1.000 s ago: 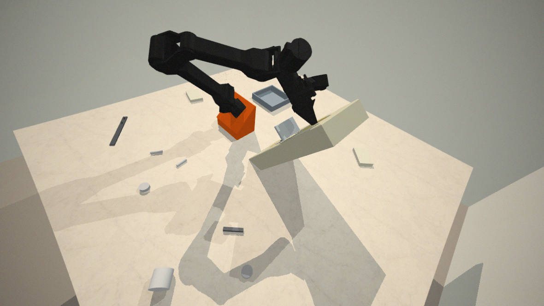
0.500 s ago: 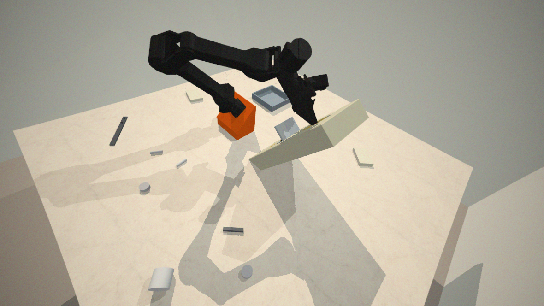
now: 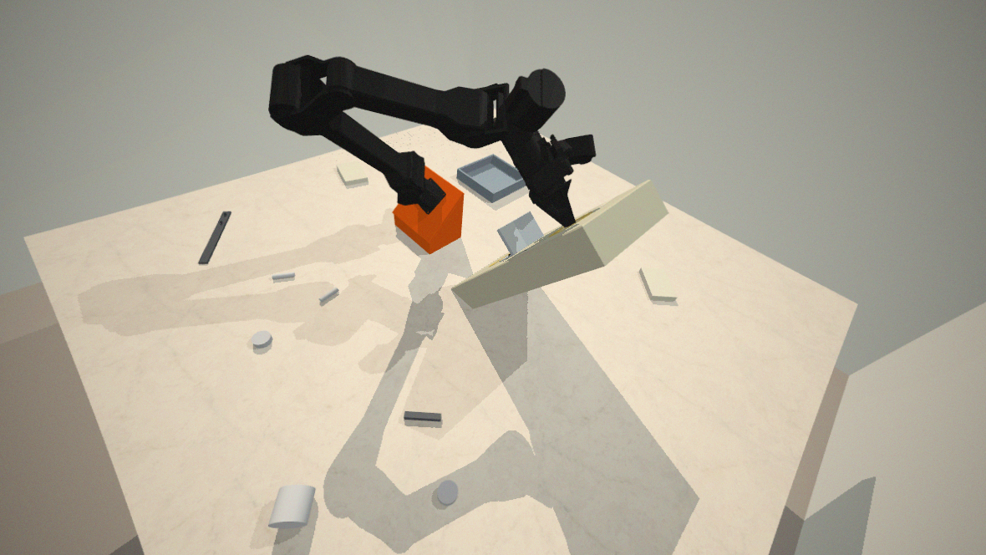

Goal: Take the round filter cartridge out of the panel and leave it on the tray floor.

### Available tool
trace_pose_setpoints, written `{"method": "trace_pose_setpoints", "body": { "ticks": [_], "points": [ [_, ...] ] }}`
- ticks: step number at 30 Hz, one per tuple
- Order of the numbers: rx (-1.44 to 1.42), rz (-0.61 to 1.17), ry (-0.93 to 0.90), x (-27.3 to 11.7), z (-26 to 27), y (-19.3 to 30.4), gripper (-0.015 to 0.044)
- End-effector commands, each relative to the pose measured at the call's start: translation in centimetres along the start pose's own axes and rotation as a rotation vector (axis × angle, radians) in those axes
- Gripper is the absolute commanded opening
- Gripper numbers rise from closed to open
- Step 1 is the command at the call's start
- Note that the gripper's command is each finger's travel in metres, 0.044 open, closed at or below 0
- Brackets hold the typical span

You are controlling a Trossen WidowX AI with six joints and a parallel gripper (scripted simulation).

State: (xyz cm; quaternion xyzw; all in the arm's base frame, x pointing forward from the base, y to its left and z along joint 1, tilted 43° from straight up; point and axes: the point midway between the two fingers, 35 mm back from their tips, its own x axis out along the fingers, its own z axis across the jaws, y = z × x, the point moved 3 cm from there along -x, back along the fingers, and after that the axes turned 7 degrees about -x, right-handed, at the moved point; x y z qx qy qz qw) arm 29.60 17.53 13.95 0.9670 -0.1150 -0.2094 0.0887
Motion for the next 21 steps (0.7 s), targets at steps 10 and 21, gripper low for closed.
{"method": "trace_pose_setpoints", "body": {
  "ticks": [10, 21],
  "points": [
    [0.016, 0.002, -0.031, -4.0, 0.1, -0.4, 0.0000],
    [0.022, 0.005, -0.029, -7.3, -0.3, 0.0, 0.0000]
  ]
}}
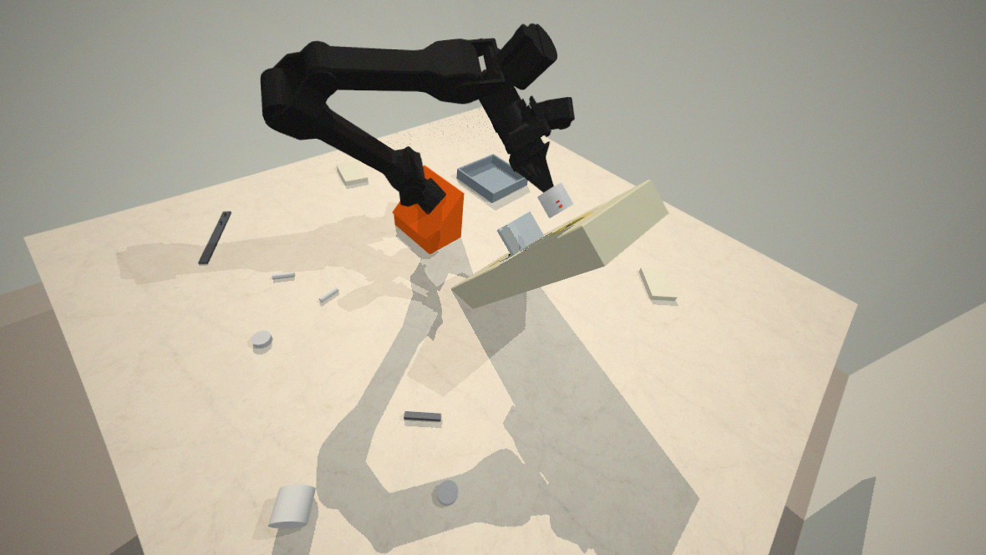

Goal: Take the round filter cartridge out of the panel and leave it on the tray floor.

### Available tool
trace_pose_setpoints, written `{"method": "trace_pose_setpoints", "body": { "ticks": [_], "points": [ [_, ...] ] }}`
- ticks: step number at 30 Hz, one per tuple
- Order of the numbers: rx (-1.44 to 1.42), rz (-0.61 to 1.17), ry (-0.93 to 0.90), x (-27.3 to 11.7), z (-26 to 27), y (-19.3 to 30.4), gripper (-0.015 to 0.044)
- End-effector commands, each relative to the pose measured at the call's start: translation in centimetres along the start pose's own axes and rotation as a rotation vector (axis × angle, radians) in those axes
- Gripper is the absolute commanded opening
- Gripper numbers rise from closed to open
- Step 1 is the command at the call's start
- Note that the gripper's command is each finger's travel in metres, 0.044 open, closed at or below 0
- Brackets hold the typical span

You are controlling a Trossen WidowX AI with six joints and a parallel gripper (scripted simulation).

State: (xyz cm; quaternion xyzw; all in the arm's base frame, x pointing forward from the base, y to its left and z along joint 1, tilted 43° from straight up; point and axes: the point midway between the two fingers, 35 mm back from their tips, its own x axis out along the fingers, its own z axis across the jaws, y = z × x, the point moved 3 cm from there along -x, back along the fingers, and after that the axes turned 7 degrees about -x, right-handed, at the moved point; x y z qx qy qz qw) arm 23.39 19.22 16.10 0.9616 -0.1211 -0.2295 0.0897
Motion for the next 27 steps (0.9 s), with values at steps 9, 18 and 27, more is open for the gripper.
{"method": "trace_pose_setpoints", "body": {
  "ticks": [9, 18, 27],
  "points": [
    [0.027, -0.005, 0.013, -0.4, -0.1, 0.5, 0.0000],
    [0.027, -0.005, 0.013, 0.0, 2.4, 2.1, 0.0000],
    [0.026, -0.005, 0.013, 0.5, 5.0, 3.9, 0.0000]
  ]
}}
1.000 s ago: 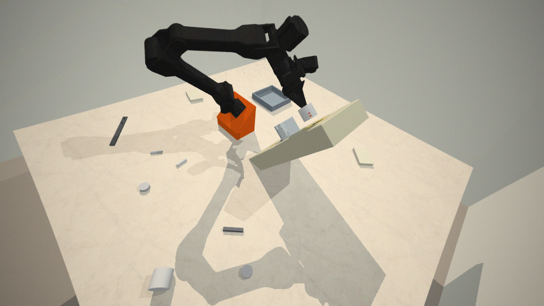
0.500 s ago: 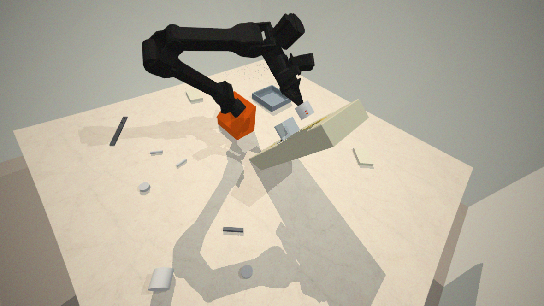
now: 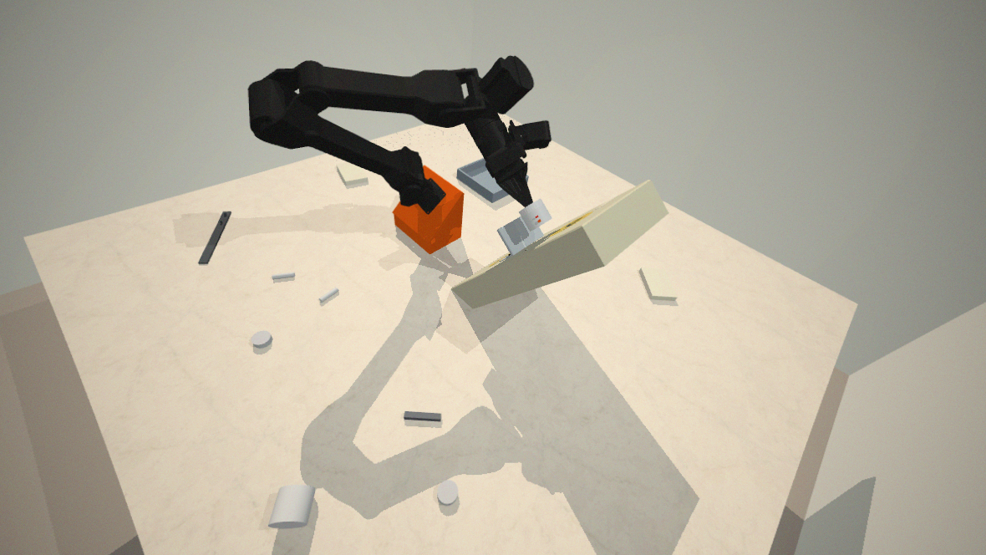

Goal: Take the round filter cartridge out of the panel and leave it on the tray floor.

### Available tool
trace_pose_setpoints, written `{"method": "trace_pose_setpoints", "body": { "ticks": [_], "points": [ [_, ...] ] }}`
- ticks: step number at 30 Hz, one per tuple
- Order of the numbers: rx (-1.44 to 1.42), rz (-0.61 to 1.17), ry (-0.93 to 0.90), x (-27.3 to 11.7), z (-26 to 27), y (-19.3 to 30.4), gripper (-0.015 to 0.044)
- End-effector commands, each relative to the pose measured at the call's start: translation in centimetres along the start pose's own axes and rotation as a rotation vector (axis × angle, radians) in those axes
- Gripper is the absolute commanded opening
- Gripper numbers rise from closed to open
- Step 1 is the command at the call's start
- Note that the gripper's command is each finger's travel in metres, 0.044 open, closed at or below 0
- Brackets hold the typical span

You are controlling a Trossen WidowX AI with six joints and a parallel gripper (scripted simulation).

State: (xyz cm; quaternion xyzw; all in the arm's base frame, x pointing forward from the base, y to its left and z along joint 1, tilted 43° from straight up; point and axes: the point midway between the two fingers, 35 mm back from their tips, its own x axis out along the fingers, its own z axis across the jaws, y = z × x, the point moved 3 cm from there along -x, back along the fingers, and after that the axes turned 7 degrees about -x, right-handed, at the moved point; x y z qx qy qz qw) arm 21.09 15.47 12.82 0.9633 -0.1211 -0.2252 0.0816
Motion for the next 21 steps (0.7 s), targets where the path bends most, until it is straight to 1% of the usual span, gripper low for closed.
{"method": "trace_pose_setpoints", "body": {
  "ticks": [1, 3, 7, 8, 18, 21],
  "points": [
    [0.009, -0.002, 0.006, 0.1, 0.8, 0.8, 0.0000],
    [0.009, -0.002, 0.005, 0.1, 1.2, 1.1, 0.0000],
    [-0.001, 0.000, 0.000, 0.1, 0.8, 0.6, 0.0105],
    [-0.001, 0.000, 0.000, 0.1, 0.8, 0.6, 0.0116],
    [0.009, -0.002, 0.005, 0.1, 1.3, 1.1, 0.0116],
    [0.010, -0.002, 0.006, -0.1, -0.1, 0.1, 0.0116]
  ]
}}
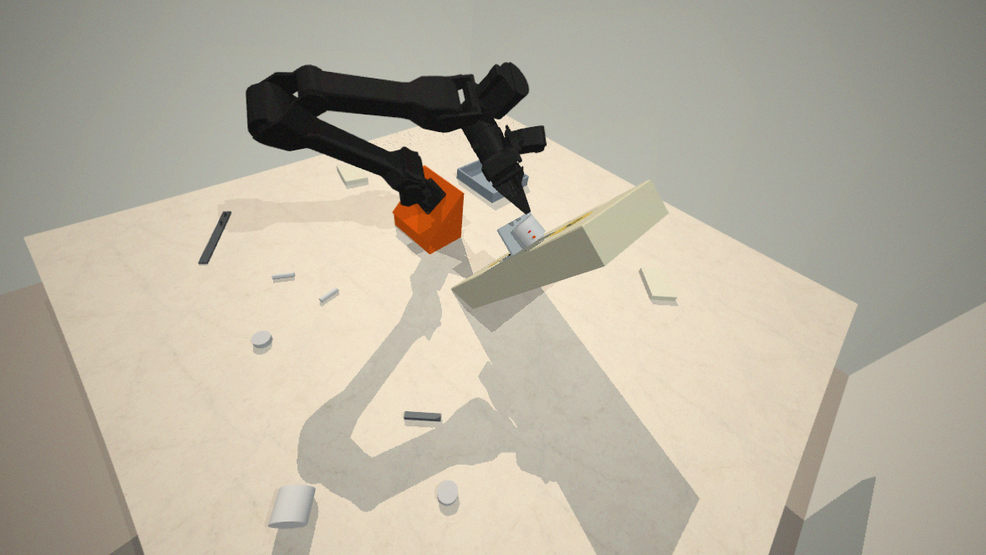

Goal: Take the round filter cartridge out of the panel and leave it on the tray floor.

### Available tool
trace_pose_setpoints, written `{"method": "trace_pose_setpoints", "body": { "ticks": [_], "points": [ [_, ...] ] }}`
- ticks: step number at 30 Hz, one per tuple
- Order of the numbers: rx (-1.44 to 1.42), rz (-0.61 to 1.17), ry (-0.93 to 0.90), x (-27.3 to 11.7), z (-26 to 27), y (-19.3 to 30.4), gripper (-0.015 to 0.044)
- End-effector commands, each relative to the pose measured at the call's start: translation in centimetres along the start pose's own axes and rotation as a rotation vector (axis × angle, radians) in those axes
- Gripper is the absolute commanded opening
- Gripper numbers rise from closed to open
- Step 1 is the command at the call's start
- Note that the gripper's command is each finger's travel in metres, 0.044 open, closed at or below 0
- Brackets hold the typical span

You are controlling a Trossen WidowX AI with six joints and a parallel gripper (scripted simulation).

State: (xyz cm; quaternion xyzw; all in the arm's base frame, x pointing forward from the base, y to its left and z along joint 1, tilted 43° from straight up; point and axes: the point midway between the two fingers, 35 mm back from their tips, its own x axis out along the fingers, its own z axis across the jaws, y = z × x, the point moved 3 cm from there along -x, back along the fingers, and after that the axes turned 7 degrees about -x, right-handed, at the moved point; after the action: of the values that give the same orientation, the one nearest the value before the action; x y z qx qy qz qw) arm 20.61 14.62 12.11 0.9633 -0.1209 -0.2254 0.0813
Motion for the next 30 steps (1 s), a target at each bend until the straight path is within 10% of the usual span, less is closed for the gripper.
{"method": "trace_pose_setpoints", "body": {
  "ticks": [1, 16, 28, 30],
  "points": [
    [0.009, -0.001, 0.006, -0.3, -2.0, -1.3, 0.0116],
    [0.010, -0.001, 0.006, -0.9, -6.0, -4.1, 0.0116],
    [0.014, -0.004, 0.004, -5.5, -11.2, -7.7, 0.0431],
    [0.056, 0.006, -0.015, -5.2, -10.7, -7.5, 0.0379]
  ]
}}
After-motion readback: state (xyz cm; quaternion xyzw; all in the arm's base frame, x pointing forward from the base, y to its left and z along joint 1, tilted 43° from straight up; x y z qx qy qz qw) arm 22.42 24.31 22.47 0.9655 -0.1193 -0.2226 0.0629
